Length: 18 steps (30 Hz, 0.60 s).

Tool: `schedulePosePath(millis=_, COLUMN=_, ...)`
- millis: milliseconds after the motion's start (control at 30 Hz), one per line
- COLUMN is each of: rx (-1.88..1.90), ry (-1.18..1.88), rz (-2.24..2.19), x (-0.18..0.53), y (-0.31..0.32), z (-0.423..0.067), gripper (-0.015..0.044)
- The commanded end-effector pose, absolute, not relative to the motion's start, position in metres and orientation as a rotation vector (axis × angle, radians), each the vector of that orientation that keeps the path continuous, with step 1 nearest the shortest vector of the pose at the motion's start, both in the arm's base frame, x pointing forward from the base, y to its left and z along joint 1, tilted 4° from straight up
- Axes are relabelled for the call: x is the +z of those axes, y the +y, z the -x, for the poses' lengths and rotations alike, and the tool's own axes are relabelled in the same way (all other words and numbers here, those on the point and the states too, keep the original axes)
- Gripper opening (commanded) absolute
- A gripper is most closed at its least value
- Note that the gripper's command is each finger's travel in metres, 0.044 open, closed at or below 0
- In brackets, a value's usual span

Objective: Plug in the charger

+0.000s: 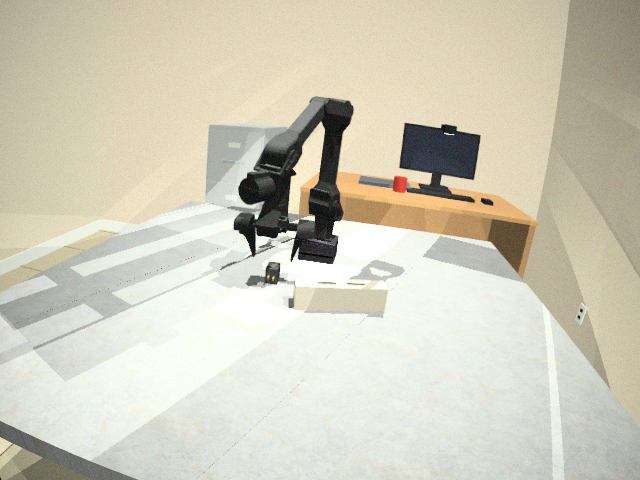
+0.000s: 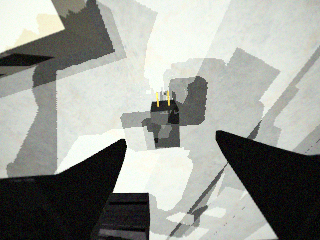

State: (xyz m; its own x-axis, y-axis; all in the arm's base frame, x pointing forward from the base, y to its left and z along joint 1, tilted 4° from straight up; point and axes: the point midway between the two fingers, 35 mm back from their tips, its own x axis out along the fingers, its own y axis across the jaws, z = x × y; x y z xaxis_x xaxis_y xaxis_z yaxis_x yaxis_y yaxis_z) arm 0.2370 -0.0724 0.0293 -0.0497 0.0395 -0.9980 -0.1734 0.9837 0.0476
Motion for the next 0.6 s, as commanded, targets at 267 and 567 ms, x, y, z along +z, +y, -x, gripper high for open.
schedulePosePath(millis=267, rx=0.185, ry=1.622, rz=0.098, x=0.008, y=-0.07, z=-0.235, gripper=0.044)
schedulePosePath(millis=567, rx=0.185, ry=1.622, rz=0.098, x=-0.007, y=-0.069, z=-0.235, gripper=0.044)
